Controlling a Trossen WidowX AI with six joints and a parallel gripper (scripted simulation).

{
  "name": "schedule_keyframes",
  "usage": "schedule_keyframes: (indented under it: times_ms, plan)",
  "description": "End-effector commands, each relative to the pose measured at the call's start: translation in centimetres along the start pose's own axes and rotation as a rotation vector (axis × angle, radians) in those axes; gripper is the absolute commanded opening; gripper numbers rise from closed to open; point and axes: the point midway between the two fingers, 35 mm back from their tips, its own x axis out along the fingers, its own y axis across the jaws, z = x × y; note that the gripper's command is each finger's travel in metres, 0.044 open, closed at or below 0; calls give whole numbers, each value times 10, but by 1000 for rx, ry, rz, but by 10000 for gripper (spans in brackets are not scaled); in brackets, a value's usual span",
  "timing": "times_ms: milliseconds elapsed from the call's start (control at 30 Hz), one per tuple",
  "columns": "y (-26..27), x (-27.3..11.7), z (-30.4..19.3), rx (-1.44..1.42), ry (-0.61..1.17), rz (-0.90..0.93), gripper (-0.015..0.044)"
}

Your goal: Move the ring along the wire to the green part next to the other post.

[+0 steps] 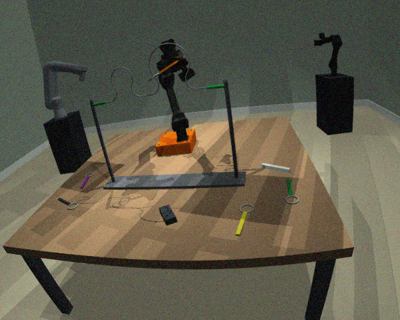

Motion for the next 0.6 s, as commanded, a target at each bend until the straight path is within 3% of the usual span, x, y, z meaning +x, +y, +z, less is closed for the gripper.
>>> schedule_keyframes:
  times_ms: [0, 567]
  plan:
    - [4, -1, -2, -28, 4, -8, -150]
    - [0, 0, -1, -179, -15, -93, -150]
